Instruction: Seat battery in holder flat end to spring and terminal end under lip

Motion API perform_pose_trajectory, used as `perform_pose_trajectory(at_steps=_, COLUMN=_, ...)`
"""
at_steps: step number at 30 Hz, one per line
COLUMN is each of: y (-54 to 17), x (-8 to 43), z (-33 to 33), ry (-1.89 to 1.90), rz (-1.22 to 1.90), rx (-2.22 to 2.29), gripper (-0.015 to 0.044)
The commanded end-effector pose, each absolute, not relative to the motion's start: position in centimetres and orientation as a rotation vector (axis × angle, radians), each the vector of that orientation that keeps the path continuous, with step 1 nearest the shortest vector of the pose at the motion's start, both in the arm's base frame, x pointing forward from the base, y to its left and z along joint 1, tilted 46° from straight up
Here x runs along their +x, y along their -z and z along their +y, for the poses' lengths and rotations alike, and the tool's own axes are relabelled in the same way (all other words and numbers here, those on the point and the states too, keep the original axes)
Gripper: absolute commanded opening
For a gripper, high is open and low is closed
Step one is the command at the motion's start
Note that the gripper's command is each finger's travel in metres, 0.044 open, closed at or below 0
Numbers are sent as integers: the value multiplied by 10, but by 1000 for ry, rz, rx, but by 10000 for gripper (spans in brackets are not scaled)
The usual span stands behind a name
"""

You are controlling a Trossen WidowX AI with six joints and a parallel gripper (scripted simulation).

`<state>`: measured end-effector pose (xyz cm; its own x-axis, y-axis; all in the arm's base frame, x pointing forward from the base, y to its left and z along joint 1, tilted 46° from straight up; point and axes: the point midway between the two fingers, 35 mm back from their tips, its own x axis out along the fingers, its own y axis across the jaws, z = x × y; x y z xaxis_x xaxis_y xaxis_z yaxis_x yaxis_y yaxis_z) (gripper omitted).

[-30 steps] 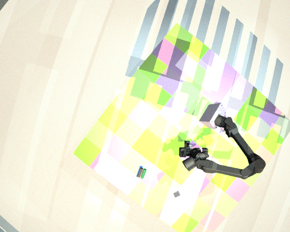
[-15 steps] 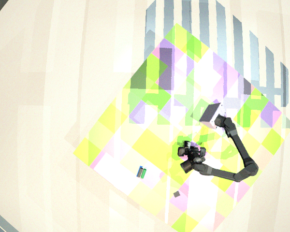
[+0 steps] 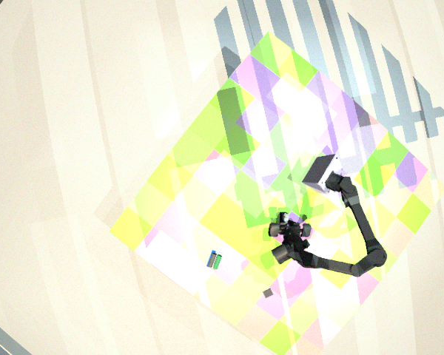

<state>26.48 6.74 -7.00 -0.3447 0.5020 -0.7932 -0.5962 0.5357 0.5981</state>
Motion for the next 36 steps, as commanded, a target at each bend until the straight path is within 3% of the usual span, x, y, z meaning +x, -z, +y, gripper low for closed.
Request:
perform_pose_trajectory(at_steps=1, y=72, x=265, z=69, ry=-1129, rz=1596, rx=-102, gripper=79)
perform_pose_trajectory(at_steps=36, y=72, x=278, z=86, ry=-1150, rz=1718, rx=-184, gripper=79)
